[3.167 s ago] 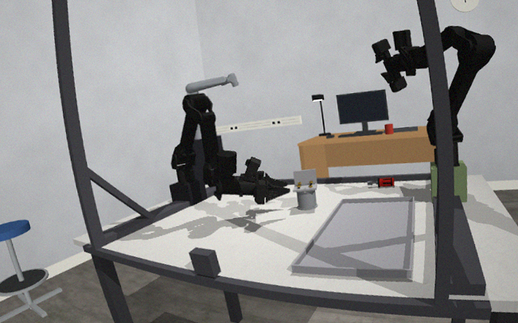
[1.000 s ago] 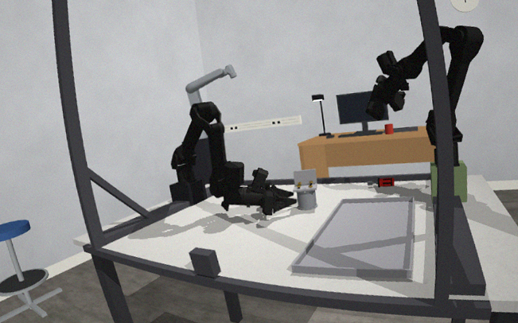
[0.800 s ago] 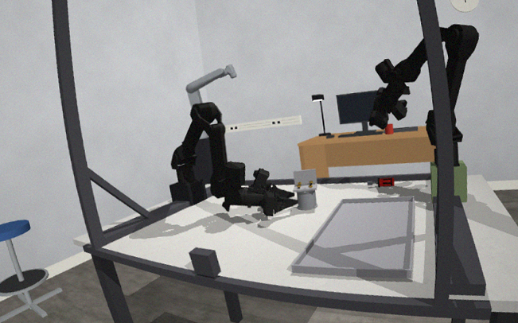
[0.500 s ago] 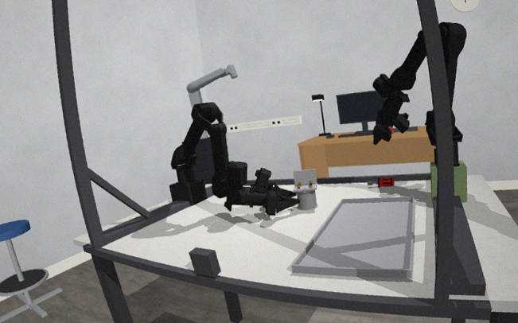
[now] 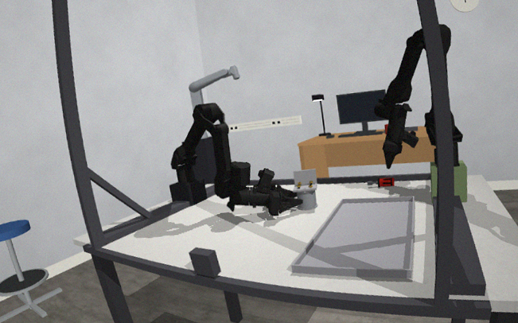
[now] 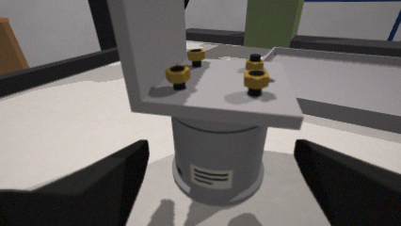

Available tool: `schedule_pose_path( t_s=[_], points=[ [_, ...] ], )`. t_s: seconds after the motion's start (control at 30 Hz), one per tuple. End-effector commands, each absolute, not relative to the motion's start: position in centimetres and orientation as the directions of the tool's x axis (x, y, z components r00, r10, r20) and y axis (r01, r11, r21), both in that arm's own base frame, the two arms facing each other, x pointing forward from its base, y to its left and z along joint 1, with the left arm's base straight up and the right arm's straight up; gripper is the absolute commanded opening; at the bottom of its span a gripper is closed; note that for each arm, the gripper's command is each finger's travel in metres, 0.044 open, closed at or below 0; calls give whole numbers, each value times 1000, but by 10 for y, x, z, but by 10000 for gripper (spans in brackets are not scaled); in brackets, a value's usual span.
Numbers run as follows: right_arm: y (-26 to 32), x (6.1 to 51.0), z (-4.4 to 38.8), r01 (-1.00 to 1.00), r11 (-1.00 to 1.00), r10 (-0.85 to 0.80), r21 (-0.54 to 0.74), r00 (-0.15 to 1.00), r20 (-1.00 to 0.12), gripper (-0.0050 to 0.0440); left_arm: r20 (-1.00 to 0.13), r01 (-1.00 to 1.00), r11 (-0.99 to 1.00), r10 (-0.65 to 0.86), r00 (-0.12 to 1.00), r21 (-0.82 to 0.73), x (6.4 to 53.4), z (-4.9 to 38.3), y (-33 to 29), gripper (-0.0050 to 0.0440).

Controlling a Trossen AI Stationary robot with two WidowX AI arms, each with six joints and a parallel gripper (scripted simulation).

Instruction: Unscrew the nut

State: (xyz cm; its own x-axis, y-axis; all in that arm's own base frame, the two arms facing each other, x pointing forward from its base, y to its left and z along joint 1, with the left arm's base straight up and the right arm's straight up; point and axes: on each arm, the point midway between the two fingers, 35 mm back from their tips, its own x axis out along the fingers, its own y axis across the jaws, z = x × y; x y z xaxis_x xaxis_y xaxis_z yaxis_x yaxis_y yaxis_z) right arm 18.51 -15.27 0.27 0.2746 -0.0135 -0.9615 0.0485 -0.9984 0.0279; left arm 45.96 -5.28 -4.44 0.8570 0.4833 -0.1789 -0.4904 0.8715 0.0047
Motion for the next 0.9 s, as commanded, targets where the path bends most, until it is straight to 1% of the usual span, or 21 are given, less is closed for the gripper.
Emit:
schedule_pose_path(
  t_s=[0.0,0.17,0.6,0.87],
  points=[
    [-154,188,-1,58,-998,9,7,269,-963,215,-152,-493,869,485,861,-24,469,-30,-53,400],
    [-155,189,0,55,-998,2,13,272,-962,215,-160,-493,870,485,860,-13,470,-36,-51,400],
    [-154,188,0,52,-999,0,15,272,-962,215,-151,-493,870,485,861,-23,477,-32,-48,400],
    [-150,189,-17,53,-999,17,-3,259,-966,215,-155,-493,870,484,861,-17,482,-36,-45,400]
  ],
)
